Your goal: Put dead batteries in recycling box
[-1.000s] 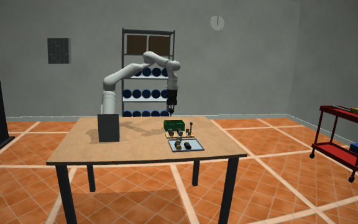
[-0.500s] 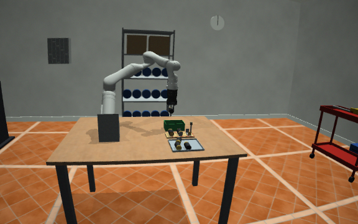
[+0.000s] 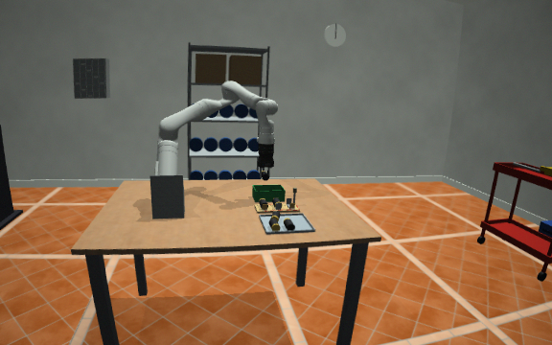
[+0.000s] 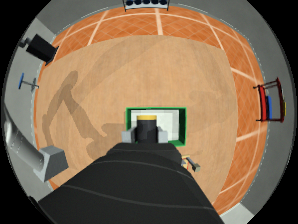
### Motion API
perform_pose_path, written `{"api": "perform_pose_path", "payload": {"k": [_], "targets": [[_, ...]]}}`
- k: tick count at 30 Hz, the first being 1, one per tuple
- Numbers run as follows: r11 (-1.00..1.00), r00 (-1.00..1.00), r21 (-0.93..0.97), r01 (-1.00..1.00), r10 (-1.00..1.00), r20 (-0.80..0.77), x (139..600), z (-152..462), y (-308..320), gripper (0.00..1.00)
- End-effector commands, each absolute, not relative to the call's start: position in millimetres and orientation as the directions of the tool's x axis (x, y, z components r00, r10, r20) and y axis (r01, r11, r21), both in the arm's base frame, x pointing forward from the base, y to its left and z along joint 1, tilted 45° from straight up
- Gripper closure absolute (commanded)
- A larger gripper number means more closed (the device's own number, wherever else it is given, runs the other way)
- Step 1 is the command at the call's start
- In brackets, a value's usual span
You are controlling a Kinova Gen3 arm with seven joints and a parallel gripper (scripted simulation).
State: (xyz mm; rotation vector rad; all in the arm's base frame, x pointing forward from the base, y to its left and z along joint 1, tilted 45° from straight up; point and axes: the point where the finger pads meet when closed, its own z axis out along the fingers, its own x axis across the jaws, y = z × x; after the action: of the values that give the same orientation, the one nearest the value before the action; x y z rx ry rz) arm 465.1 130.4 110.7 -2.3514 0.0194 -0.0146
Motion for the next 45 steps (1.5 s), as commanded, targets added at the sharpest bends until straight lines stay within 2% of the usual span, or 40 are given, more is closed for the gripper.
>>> {"api": "perform_pose_path", "payload": {"k": [1, 45], "targets": [[-0.702, 1.000, -0.712, -0.014, -0.003, -0.017, 457.8, 90.7, 151.6, 0.43], [-0.702, 1.000, -0.712, -0.014, -0.003, -0.017, 458.1, 85.8, 156.4, 0.43]]}}
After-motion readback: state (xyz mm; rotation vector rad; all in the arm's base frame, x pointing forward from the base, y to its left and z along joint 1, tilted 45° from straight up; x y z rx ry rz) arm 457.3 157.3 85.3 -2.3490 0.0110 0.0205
